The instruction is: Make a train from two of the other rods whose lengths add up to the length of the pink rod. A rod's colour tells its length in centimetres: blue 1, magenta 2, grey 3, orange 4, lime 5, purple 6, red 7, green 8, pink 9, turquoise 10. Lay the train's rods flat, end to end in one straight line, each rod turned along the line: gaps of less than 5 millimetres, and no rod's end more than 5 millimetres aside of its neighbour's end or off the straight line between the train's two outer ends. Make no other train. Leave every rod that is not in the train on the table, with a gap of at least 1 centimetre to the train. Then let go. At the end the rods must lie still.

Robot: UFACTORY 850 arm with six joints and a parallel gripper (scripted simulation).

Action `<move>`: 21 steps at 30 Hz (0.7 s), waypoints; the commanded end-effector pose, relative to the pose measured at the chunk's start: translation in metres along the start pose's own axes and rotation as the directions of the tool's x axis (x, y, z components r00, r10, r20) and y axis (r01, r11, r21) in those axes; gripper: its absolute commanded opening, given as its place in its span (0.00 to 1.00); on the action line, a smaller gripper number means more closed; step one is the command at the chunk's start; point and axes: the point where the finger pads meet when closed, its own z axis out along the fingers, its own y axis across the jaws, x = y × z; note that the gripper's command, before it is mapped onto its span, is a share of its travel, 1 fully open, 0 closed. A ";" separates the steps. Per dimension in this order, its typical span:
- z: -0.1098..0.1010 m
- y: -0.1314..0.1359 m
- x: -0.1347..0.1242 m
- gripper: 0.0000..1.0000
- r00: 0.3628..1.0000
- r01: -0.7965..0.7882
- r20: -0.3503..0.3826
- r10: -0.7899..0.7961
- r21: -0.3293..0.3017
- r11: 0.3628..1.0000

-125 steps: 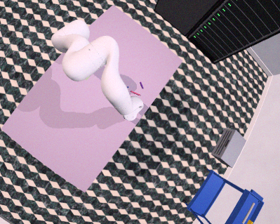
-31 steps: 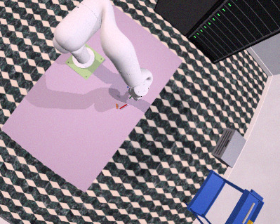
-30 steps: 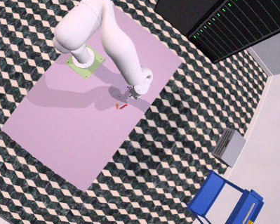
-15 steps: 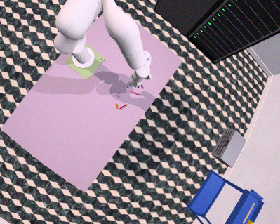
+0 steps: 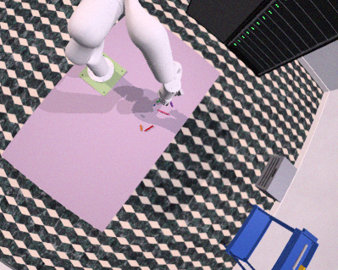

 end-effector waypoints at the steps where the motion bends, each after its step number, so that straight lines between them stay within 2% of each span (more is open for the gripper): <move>1: 0.003 0.001 0.001 0.04 1.000 0.000 0.000 0.000 -0.002 1.000; 11: 0.039 0.000 0.001 0.04 1.000 0.000 0.000 0.000 -0.002 1.000; 13: 0.039 0.000 0.001 0.04 1.000 0.000 0.000 0.000 -0.002 1.000; 21: 0.072 0.000 0.002 0.04 1.000 0.000 0.000 0.000 -0.002 1.000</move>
